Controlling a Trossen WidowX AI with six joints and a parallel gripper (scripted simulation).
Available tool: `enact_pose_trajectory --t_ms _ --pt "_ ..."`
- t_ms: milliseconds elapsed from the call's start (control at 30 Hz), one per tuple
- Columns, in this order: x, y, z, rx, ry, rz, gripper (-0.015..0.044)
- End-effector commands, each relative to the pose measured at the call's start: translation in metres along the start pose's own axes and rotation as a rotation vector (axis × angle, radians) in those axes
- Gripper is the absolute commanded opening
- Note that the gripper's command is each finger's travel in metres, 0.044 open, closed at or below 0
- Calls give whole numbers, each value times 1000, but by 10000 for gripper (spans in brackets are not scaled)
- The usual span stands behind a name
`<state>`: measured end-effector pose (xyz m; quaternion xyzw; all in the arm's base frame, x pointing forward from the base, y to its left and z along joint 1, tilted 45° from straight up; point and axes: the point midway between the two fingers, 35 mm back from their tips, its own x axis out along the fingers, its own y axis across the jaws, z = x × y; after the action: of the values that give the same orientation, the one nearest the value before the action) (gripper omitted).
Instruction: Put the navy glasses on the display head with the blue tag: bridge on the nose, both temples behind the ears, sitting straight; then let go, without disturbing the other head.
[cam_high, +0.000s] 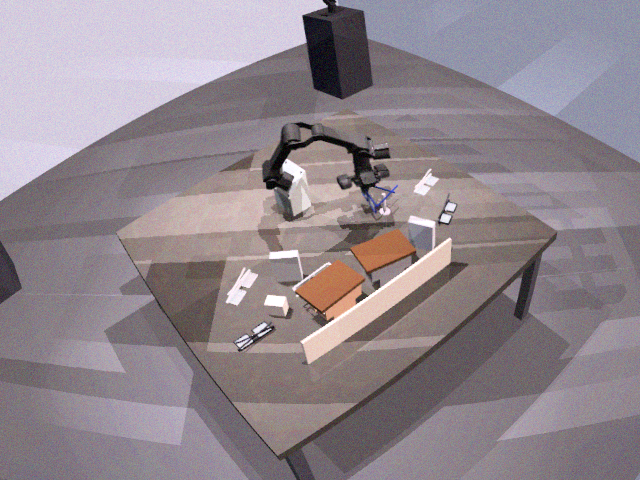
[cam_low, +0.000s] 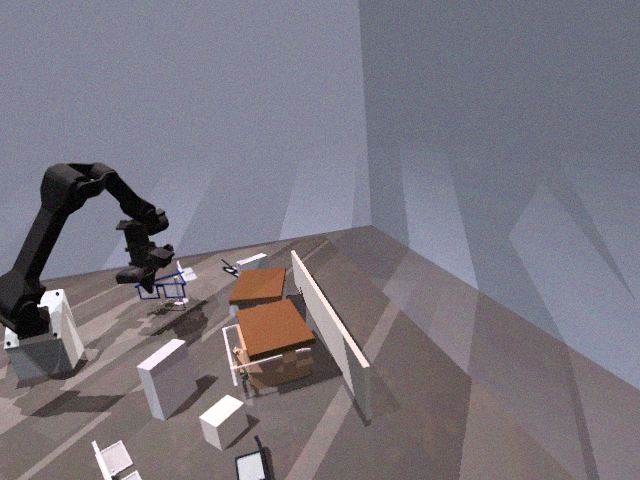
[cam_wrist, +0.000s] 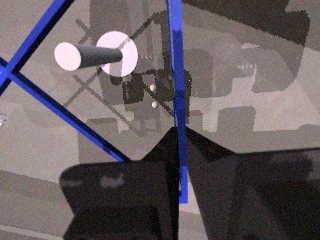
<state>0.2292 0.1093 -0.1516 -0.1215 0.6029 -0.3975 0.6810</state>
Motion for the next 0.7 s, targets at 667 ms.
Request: enact_pose_trajectory --t_ms 667 --pt "2 -10 -14 -7 -2 -5 0"
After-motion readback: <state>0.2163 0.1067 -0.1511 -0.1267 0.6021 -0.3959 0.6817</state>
